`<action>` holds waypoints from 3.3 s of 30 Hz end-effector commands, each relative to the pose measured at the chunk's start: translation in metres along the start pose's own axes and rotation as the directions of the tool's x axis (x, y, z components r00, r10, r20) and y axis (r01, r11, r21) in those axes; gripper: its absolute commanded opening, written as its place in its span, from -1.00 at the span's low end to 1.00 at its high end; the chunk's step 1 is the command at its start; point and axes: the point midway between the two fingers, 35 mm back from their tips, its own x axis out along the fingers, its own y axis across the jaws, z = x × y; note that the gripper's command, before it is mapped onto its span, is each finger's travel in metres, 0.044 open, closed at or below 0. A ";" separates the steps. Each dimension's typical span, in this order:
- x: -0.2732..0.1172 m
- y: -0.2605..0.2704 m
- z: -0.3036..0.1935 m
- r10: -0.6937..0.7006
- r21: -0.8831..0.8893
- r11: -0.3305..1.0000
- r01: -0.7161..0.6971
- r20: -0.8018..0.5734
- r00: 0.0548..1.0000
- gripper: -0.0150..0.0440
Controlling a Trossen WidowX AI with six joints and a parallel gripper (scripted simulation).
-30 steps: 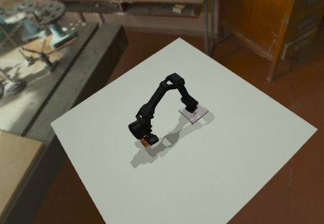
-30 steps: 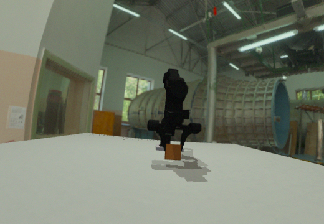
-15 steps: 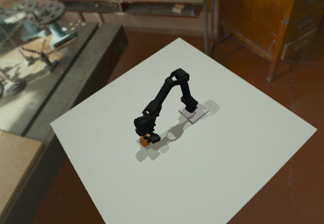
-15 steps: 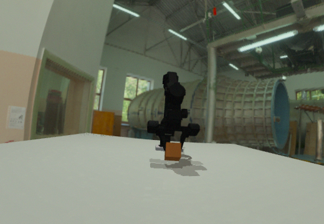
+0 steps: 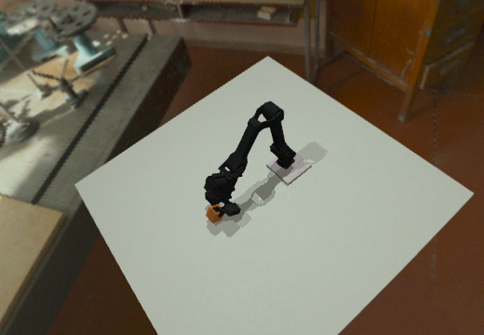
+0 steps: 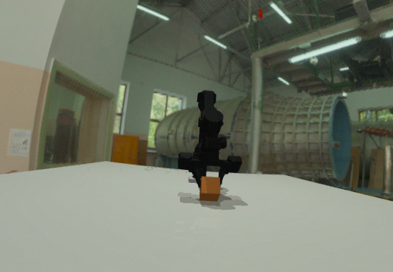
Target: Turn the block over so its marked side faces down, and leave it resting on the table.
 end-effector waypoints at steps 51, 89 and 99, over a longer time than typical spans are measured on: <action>0.002 0.000 -0.016 0.000 -0.004 1.000 0.002 0.404 0.915 0.40; 0.002 0.000 -0.016 0.000 -0.004 1.000 0.002 0.404 0.915 1.00; -0.004 0.000 0.004 -0.001 -0.004 1.000 0.001 0.162 0.987 1.00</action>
